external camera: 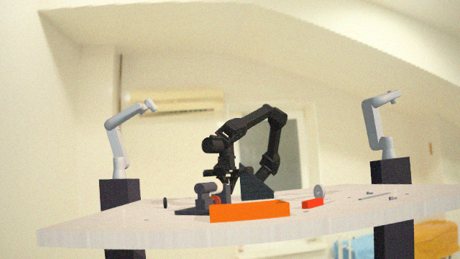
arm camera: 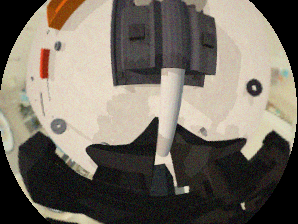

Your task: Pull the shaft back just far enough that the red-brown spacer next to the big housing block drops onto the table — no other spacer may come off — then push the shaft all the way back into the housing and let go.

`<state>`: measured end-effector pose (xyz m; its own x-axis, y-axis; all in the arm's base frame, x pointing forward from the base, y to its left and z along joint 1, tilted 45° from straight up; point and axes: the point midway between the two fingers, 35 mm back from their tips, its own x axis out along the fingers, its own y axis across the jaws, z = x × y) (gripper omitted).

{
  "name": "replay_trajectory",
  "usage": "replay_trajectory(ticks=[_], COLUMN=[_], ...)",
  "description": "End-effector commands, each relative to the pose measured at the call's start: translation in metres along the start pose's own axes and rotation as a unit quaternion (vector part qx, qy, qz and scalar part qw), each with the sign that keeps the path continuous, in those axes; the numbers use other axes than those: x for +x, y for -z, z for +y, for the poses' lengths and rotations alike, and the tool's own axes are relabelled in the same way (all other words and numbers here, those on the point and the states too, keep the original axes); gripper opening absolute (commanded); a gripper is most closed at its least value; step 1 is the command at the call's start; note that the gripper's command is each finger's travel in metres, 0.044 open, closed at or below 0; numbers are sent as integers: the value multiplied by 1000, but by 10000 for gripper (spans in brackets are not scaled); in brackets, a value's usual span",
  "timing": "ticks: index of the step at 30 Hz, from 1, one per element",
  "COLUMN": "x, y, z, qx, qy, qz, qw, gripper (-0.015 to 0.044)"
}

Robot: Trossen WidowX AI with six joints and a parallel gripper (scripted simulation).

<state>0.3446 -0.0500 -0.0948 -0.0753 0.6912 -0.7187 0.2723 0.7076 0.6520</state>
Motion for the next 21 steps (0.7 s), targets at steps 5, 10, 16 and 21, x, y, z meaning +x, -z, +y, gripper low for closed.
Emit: replay_trajectory(ticks=[5,10,16,21], x=[-2,-2,-2,-2], y=[-7,-8,-10,-11], z=[1,1,1,1], qx=[-2,-2,-2,-2], qy=[0,0,0,0], qz=[-7,-7,-7,-7], qw=[1000,1000,1000,1000], gripper=[0,0,0,0])
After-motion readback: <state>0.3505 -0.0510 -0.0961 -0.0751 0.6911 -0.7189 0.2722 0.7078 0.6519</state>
